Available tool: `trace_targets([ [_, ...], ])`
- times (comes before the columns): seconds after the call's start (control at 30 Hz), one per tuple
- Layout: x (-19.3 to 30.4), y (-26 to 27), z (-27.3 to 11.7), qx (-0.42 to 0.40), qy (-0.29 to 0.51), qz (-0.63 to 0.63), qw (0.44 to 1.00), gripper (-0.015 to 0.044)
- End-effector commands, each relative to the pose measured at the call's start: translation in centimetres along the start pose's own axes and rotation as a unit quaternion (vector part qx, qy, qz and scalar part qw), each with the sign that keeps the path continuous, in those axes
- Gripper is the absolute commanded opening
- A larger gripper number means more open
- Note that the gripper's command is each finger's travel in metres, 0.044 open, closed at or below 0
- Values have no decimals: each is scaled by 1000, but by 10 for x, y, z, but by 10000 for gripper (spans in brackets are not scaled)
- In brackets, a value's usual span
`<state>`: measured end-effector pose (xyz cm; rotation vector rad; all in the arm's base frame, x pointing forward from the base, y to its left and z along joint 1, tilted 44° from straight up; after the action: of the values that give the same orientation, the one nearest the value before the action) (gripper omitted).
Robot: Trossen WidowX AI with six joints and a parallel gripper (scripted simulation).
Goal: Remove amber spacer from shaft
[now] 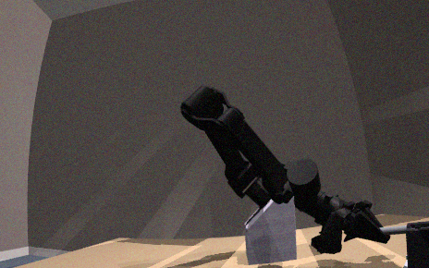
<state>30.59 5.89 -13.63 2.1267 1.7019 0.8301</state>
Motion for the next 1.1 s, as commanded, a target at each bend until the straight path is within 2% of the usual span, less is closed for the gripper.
trace_targets([
  [0.0,2,1,2,-1,2,1,1000,0],
  [1.07,7,2,10,-1,2,1,1000,0],
])
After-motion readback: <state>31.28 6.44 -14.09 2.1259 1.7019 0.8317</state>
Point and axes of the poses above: the point midway between the two fingers, 35 mm back from their tips, its own z axis out along the fingers, its own y axis across the jaws, x = y × z, the point moved 3 cm from there along -z, back along the fingers, and after that the axes turned 14 degrees about -z, right-handed, at the moved point
